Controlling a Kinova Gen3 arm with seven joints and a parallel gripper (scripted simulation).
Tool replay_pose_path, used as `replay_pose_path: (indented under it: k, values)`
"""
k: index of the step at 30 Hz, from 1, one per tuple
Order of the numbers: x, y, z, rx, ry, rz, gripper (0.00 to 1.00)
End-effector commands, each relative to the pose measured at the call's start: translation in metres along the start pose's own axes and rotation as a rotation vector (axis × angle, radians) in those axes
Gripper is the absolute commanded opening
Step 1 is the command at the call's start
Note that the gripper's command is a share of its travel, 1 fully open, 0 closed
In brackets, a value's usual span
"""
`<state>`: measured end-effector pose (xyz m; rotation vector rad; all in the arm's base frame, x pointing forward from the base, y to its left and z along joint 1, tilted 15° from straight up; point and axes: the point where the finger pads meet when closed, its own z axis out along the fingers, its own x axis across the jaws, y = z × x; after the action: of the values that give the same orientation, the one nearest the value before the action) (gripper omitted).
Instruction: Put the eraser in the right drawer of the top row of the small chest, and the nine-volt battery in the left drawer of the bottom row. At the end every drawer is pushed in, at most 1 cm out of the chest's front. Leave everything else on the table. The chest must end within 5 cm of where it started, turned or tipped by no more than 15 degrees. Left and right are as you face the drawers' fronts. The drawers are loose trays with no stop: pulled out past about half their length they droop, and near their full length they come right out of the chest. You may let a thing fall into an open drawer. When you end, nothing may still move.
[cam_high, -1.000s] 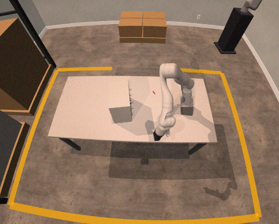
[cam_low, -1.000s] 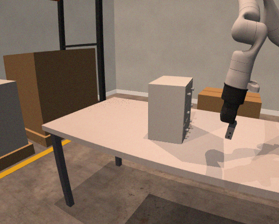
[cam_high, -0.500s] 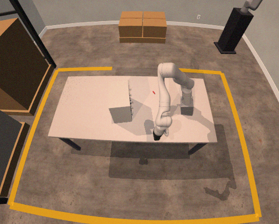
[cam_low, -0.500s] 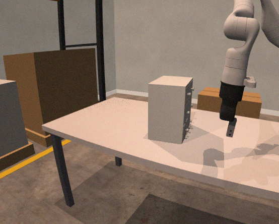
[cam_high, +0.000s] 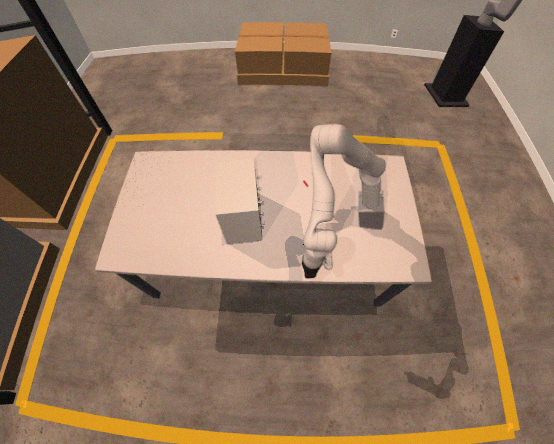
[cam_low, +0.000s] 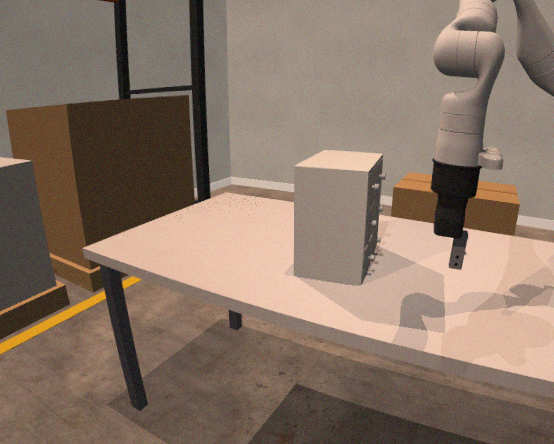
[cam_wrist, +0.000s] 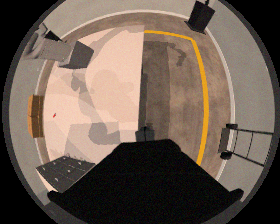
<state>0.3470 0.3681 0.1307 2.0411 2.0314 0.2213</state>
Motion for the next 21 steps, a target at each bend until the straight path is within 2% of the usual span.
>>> replay_pose_path:
  k: [1,21]
  values:
    - [-0.0001,-0.0010,-0.0009,0.014,-0.002,-0.002,0.00]
    - [-0.0005,-0.0025,-0.0018,0.029,-0.003,0.001,0.00]
